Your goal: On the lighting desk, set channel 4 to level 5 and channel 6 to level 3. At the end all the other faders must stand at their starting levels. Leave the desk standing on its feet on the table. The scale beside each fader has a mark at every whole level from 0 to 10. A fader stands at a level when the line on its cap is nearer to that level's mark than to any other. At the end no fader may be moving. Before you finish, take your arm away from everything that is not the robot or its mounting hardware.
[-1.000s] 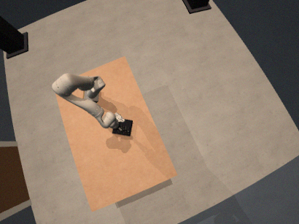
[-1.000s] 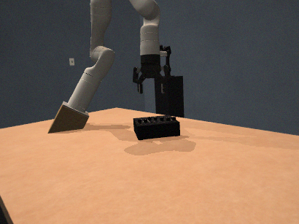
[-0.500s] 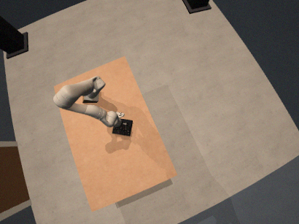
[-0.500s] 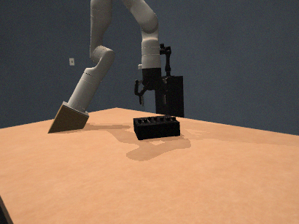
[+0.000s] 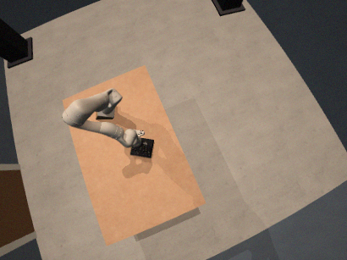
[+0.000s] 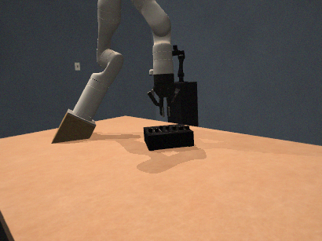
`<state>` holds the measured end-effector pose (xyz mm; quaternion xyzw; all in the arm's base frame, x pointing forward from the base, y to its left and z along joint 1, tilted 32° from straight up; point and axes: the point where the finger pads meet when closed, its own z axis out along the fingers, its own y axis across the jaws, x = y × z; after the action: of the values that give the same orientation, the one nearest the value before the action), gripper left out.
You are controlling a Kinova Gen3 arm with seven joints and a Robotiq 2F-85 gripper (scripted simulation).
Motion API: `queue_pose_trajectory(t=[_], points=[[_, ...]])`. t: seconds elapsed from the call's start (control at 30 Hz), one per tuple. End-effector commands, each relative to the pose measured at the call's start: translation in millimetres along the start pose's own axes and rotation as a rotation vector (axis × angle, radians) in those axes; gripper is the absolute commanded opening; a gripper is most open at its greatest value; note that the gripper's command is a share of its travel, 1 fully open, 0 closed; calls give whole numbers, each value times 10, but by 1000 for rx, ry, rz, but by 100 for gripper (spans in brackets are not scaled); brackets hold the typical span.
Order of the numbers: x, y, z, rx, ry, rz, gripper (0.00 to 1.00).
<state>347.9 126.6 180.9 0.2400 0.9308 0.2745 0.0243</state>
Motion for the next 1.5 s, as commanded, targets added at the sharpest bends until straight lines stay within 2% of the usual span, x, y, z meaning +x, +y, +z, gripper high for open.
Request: queue_pose_trajectory(t=[0.0,1.07,1.47], points=[[-2,1,-2,0,-1,0,0],[-3,1,15,0,-2,1,0],[-7,-3,85,1,-3,1,0]])
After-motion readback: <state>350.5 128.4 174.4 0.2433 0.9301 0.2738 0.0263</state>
